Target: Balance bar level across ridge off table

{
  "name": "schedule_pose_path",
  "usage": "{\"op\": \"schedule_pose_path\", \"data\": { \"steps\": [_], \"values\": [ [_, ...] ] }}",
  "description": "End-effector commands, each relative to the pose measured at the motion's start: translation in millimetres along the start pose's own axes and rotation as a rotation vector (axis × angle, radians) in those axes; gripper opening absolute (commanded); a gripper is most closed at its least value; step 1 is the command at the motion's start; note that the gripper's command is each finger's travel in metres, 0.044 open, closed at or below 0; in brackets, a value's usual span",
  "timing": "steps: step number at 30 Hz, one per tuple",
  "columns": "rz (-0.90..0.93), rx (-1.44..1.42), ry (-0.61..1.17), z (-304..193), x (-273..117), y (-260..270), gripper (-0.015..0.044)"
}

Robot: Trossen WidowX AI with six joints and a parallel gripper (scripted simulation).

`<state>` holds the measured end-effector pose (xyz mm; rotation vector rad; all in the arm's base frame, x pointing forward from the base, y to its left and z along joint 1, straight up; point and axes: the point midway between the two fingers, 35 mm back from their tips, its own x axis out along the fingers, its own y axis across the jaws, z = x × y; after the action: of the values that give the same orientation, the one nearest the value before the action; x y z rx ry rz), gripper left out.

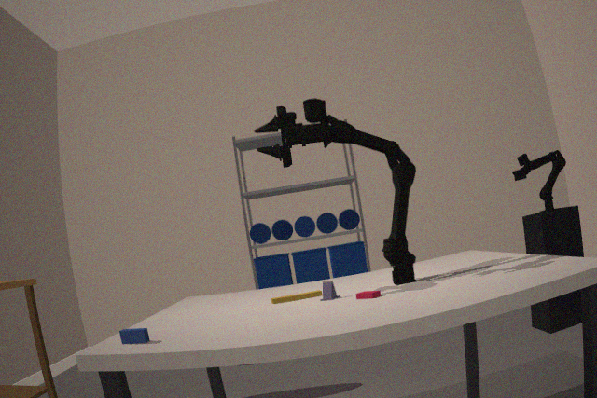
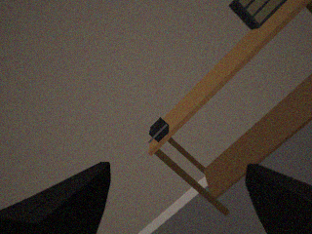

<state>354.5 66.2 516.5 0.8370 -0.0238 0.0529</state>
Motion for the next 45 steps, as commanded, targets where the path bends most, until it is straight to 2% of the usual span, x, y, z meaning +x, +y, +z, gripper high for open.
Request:
{"op": "schedule_pose_path", "data": {
  "steps": [1, 12, 22, 34, 45],
  "values": [
    [-0.109, -0.135, 0.082, -19.9, 23.7, -34.9, 0.0315],
    [-0.349, -0.445, 0.350, -66.6, 62.0, -129.2, 0.0315],
    [-0.500, -0.661, 0.615, -95.9, 71.3, -213.1, 0.0315],
    [-0.582, -0.806, 1.065, -136.5, 50.9, -306.2, 0.0315],
    [-0.538, -0.814, 1.497, -165.3, 10.9, -372.6, 0.0315]
  ]
}}
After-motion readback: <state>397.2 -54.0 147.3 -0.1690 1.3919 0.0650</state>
